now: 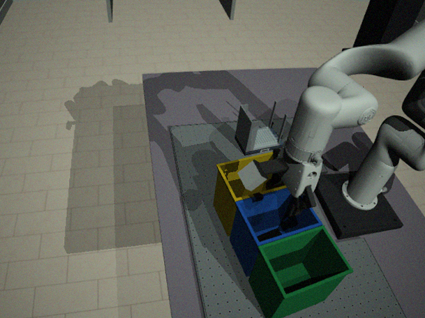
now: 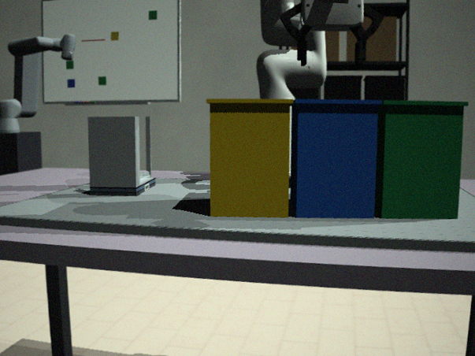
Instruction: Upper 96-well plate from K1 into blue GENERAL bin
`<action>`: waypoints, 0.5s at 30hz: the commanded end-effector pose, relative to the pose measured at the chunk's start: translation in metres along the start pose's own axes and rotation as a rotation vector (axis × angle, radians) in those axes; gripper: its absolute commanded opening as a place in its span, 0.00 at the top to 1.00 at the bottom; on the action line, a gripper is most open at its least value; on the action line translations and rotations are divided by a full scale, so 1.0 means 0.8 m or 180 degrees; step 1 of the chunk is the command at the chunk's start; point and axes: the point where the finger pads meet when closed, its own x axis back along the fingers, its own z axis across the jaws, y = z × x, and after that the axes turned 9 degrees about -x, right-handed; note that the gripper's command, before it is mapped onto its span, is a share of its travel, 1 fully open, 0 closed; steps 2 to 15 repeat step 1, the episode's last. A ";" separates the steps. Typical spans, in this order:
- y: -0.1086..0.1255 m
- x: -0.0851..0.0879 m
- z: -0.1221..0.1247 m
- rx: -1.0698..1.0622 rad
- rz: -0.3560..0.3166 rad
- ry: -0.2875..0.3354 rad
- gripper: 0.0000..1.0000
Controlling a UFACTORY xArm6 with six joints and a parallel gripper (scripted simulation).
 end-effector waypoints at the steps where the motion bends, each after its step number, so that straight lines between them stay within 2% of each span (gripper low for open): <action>1: -0.001 0.002 0.000 0.0000 0.0013 -0.0005 0.00; 15: -0.001 0.002 0.000 0.0000 0.0013 -0.0005 0.00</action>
